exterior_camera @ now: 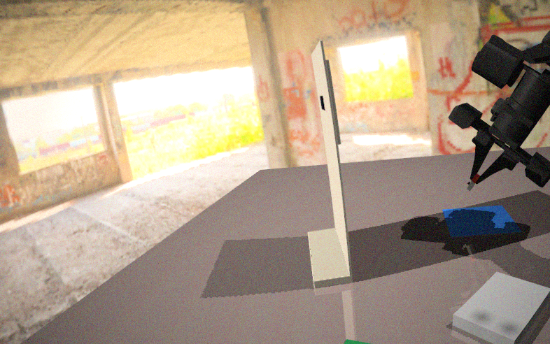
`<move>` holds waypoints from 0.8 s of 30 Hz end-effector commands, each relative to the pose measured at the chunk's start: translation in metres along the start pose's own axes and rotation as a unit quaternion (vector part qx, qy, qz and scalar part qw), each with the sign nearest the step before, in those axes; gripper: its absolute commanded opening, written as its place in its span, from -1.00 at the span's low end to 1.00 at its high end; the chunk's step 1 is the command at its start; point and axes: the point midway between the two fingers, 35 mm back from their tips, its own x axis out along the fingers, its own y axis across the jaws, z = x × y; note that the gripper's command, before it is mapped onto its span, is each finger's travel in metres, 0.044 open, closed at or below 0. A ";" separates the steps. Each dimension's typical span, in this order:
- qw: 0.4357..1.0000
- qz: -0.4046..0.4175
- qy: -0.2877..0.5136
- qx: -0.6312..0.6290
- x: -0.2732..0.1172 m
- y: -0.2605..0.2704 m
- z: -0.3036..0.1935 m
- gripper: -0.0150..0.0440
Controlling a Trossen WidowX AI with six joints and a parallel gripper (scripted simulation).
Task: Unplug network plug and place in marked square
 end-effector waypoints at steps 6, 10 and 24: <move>1.000 -0.004 -0.002 0.003 0.007 -0.006 0.001 -0.49; 1.000 -0.004 -0.002 0.003 0.010 -0.008 0.001 -0.49; 1.000 -0.004 -0.002 0.003 0.019 -0.014 0.001 -0.49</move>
